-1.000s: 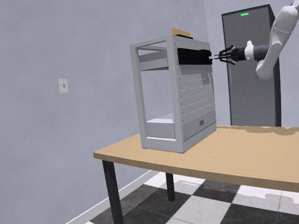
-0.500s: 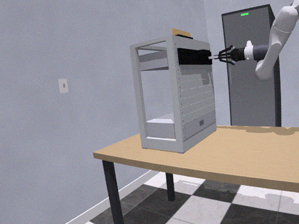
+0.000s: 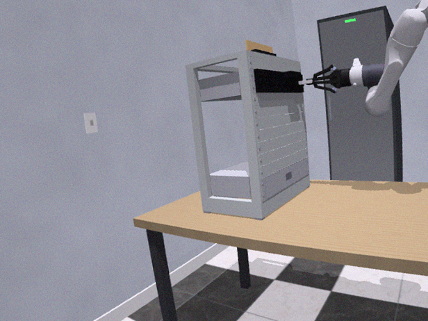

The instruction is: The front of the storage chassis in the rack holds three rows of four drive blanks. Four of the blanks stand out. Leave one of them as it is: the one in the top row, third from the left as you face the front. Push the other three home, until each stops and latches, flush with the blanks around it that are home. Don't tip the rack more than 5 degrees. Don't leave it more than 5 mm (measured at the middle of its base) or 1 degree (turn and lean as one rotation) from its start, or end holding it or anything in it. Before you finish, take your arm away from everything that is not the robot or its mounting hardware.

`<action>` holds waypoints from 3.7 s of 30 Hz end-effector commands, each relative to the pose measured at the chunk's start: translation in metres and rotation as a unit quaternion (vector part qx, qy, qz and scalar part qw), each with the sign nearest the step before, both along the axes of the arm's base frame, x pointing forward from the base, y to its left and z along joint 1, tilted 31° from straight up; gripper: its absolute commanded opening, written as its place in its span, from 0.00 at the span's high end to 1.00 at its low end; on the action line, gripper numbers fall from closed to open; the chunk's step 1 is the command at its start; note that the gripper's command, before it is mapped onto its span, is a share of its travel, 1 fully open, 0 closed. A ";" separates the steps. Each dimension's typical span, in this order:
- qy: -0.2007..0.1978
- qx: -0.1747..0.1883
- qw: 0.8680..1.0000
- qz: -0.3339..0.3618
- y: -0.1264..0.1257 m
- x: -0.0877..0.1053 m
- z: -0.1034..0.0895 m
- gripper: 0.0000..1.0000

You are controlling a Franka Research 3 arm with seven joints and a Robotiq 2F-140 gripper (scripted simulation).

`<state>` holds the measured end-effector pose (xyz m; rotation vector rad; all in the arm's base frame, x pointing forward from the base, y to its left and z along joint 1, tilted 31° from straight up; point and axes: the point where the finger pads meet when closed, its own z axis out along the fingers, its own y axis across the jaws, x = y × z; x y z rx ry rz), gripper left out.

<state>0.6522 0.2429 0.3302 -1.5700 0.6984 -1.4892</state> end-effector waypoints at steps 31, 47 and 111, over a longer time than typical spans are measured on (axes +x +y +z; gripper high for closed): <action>0.006 -0.002 1.000 -0.014 -0.010 0.009 -0.003 1.00; 0.006 -0.002 1.000 -0.014 -0.010 0.009 -0.003 1.00; 0.003 -0.004 1.000 -0.010 -0.026 -0.071 -0.008 1.00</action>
